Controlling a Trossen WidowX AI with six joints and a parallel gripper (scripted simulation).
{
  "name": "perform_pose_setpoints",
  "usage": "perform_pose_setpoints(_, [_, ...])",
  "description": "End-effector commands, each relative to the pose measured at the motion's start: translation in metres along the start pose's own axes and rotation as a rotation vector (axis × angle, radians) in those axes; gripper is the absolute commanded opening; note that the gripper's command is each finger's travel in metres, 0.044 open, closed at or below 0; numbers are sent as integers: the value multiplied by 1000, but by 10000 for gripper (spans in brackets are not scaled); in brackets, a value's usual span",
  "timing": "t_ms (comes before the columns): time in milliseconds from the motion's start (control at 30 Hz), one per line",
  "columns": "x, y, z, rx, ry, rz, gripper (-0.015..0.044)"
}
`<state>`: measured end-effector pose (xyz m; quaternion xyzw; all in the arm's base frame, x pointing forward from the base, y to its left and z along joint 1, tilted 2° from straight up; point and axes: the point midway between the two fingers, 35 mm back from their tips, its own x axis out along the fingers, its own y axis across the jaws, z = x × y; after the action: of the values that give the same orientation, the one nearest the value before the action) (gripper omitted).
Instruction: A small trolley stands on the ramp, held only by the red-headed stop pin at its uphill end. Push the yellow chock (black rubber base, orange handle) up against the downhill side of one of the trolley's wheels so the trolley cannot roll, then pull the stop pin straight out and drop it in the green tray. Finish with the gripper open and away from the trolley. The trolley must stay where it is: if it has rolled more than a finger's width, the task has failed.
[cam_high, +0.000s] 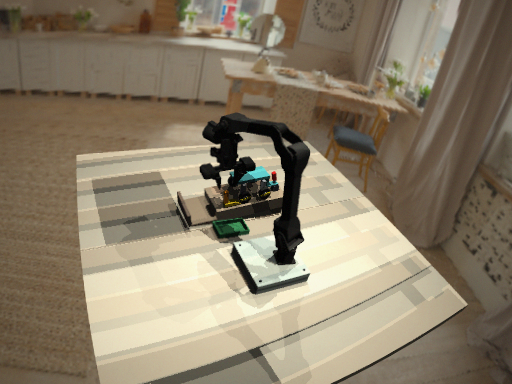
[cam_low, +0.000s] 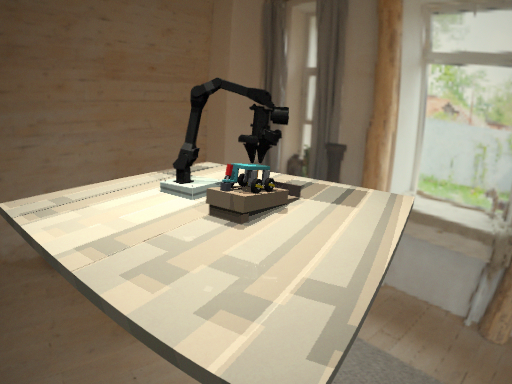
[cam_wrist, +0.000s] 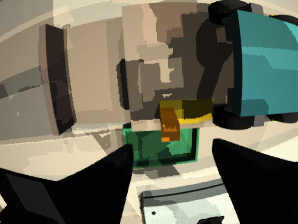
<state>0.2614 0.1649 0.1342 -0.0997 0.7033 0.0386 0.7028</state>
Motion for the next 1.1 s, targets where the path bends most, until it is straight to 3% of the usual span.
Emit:
perform_pose_setpoints(0, [-2,0,-1,8,-9,5,242])
perform_pose_setpoints(67, [-9,2,-4,29,-41,24,190])
perform_pose_setpoints(300, [-14,-12,3,-93,-68,13,190])
perform_pose_setpoints(1067, [-23,-114,33,-952,2,-135,190])
